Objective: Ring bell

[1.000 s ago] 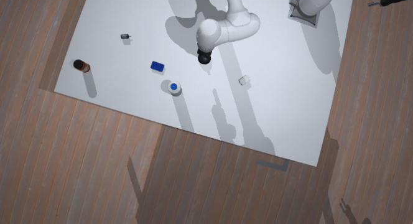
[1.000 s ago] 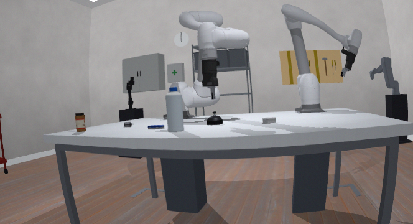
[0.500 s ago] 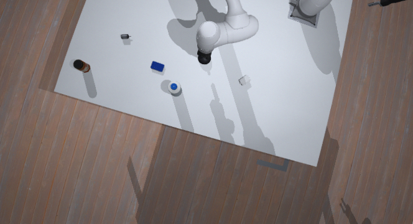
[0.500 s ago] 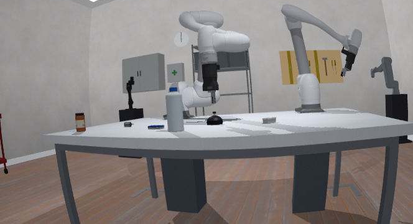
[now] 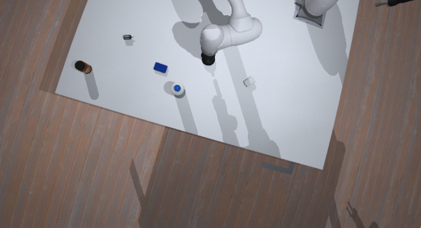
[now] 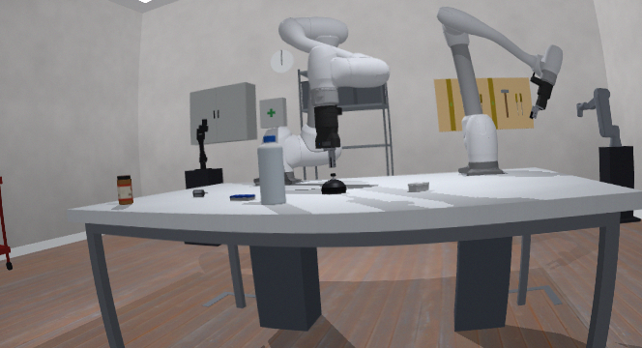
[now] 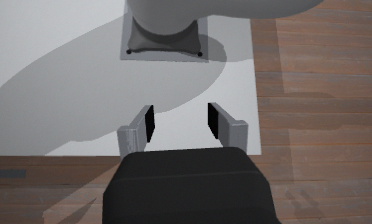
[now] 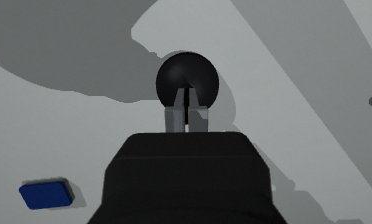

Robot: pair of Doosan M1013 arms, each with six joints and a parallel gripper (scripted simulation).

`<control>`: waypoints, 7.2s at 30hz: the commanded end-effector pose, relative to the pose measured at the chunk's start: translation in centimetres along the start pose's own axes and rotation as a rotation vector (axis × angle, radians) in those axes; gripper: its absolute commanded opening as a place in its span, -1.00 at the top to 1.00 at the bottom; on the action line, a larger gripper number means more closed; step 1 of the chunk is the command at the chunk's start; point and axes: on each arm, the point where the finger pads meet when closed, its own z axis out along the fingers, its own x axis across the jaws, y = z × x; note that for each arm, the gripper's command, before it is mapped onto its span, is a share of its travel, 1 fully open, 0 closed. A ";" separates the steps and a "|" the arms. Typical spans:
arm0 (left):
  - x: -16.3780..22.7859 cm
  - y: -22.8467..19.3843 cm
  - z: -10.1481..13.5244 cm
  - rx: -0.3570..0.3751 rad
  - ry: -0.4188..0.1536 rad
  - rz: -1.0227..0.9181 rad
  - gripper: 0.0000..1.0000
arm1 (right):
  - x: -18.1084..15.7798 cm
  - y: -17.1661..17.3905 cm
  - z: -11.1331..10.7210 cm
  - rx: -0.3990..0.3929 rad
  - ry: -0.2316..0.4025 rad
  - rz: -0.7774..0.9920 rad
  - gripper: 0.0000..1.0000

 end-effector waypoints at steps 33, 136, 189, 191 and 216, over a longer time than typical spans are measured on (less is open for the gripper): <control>0.0 0.0 -0.1 -0.001 0.001 0.000 -1.00 | 0.1 0.0 0.9 -0.001 0.002 0.000 0.65; 0.0 0.0 -0.1 -0.001 0.001 0.000 -1.00 | 0.1 0.0 -1.1 -0.001 0.002 0.000 0.65; 0.0 0.0 -0.1 -0.001 0.001 0.000 -1.00 | 0.0 0.0 -4.8 -0.001 0.002 0.000 0.65; 0.0 0.0 -0.1 -0.001 0.001 0.000 -1.00 | 0.0 0.0 -4.8 -0.001 0.002 0.000 0.65; 0.0 0.0 -0.1 -0.001 0.001 0.000 -1.00 | 0.0 0.0 -4.8 -0.001 0.002 0.000 0.65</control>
